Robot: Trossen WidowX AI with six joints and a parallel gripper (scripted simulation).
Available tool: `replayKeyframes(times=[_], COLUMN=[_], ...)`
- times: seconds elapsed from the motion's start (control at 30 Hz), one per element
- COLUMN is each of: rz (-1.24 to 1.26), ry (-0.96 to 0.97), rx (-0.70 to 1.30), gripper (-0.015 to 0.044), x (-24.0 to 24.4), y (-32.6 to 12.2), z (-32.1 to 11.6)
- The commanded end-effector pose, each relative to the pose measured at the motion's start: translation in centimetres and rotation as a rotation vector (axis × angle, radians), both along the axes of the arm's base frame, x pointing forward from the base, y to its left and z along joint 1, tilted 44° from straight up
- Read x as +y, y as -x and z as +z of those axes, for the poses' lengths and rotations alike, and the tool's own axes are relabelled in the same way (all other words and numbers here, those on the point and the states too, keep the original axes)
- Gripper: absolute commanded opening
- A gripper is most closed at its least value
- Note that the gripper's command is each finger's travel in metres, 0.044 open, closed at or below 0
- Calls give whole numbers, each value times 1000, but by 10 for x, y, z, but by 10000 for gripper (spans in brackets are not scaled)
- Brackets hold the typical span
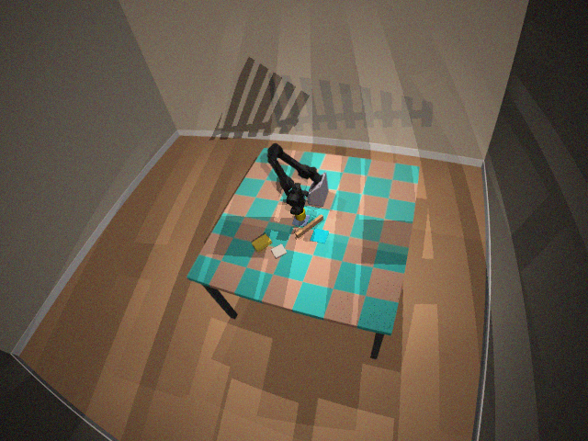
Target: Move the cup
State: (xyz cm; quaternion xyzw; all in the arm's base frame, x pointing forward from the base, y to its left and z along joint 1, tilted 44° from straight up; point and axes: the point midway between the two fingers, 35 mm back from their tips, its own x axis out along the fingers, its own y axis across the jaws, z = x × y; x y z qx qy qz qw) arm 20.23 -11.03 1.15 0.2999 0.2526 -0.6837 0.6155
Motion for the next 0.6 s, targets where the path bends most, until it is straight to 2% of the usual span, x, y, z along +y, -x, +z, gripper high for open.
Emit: replayKeyframes(times=[0.0,0.57], rz=[-2,3], ry=[-2,4], rx=[-10,2], gripper=[0,0], x=[8,23], y=[-2,-1], z=[8,20])
